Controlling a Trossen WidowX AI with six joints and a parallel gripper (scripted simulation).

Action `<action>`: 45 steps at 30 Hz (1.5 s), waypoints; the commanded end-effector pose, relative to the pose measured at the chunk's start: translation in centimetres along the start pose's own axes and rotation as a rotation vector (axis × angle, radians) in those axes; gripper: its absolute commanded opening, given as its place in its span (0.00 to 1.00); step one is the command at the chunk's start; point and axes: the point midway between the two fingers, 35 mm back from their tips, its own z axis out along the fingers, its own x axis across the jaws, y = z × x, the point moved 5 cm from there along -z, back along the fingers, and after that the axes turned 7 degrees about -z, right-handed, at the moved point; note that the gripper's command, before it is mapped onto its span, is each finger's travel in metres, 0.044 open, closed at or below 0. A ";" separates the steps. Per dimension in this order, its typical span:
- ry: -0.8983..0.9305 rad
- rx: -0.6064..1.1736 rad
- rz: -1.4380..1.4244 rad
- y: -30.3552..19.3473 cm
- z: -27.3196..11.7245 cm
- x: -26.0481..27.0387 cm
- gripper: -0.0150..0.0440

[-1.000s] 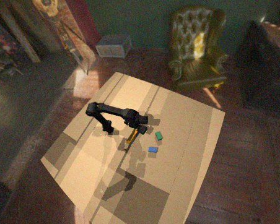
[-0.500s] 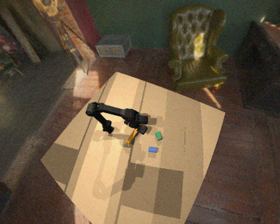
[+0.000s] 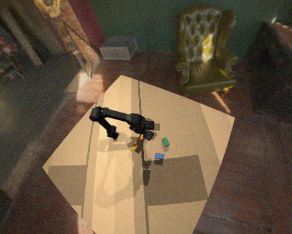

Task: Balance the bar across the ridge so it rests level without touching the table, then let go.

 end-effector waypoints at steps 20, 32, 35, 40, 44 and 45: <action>0.001 0.000 0.000 0.1 -9.2 -0.2 1.00; 0.001 0.000 0.000 0.0 -10.0 0.0 1.00; 0.001 0.000 0.000 0.0 -10.0 0.0 1.00; 0.001 0.000 0.000 0.0 -10.0 0.0 1.00; 0.001 0.000 0.000 0.0 -10.0 0.0 1.00; 0.001 0.000 0.000 0.0 -10.0 0.0 1.00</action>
